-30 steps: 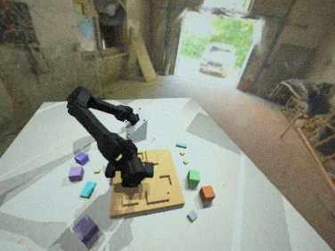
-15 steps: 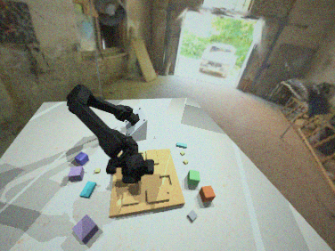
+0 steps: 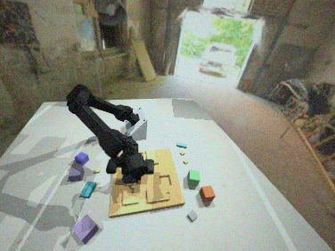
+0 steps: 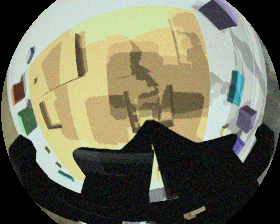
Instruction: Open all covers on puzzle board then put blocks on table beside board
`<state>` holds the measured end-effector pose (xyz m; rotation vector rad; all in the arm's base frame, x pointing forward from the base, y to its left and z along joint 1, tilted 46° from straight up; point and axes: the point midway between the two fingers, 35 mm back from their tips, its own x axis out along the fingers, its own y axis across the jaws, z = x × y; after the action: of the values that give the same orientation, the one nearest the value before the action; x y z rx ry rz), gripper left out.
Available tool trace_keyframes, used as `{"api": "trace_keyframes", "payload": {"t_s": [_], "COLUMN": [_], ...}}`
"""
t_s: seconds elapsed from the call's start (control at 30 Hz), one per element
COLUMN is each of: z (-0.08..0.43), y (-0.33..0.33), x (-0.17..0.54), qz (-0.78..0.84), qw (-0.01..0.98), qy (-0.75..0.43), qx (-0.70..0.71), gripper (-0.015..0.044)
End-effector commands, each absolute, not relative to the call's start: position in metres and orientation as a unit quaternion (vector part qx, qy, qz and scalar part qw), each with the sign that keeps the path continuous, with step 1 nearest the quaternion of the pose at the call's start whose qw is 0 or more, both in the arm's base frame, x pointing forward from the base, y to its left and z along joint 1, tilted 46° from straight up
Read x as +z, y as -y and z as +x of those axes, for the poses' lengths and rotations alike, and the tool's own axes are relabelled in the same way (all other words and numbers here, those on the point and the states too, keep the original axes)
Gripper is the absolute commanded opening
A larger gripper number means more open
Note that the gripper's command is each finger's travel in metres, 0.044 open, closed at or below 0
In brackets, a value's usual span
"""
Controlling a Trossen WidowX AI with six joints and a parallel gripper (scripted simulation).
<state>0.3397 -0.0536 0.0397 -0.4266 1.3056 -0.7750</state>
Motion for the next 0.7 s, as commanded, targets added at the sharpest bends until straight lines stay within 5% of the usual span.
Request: {"api": "trace_keyframes", "payload": {"t_s": [0.0,0.67], "z": [0.3398,0.3407], "y": [0.0540,0.0623], "x": [0.0400,0.0327], "qz": [-0.190,-0.191], "qw": [0.706,0.706], "qy": [-0.585,-0.585], "qx": [-0.351,-0.351], "gripper": [0.0000,0.0000]}}
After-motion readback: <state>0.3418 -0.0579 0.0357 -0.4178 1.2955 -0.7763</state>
